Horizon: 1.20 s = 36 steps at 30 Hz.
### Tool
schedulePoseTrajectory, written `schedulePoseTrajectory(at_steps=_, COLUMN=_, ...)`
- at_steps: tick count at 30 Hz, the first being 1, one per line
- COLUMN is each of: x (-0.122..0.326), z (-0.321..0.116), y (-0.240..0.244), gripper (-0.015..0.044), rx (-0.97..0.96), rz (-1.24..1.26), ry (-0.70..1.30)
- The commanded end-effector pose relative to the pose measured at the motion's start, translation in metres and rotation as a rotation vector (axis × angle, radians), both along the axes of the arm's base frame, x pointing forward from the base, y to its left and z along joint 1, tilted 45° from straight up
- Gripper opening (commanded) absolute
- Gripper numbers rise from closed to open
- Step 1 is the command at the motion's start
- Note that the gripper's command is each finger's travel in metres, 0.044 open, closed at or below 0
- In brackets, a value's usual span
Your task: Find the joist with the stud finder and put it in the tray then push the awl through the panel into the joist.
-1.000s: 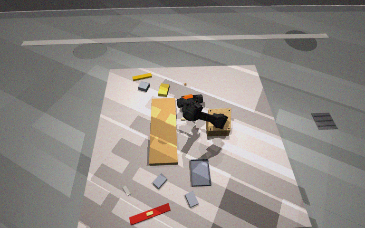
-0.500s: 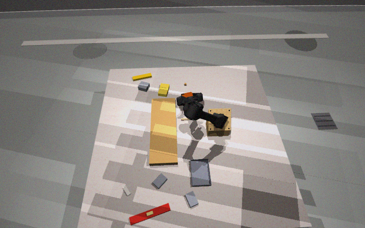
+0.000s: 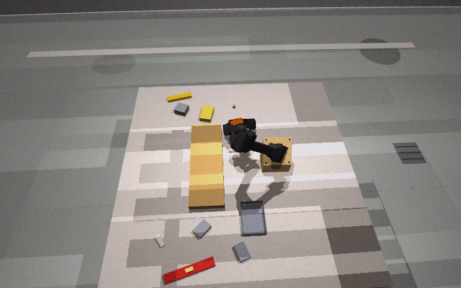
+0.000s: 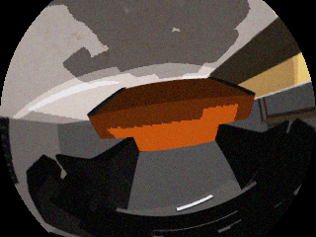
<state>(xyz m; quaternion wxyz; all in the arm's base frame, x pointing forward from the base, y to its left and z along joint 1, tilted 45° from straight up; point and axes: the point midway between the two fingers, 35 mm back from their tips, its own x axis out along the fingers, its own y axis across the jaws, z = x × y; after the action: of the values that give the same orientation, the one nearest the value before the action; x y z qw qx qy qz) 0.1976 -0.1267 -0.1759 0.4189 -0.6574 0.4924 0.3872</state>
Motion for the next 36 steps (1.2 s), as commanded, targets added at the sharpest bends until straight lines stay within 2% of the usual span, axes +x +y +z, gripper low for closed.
schedulePoseTrajectory(at_steps=1, x=0.001, z=-0.003, y=0.002, gripper=0.0, rx=-0.009, rz=-0.011, ry=-0.002)
schedulePoseTrajectory(at_steps=14, x=-0.001, z=-0.013, y=0.016, gripper=0.0, rx=0.003, rz=-0.009, ry=0.002)
schedulePoseTrajectory(at_steps=28, x=-0.002, z=-0.015, y=0.023, gripper=0.0367, rx=0.014, rz=0.002, ry=0.004)
schedulePoseTrajectory(at_steps=36, x=-0.002, z=-0.015, y=0.023, gripper=0.0379, rx=0.014, rz=0.002, ry=0.004)
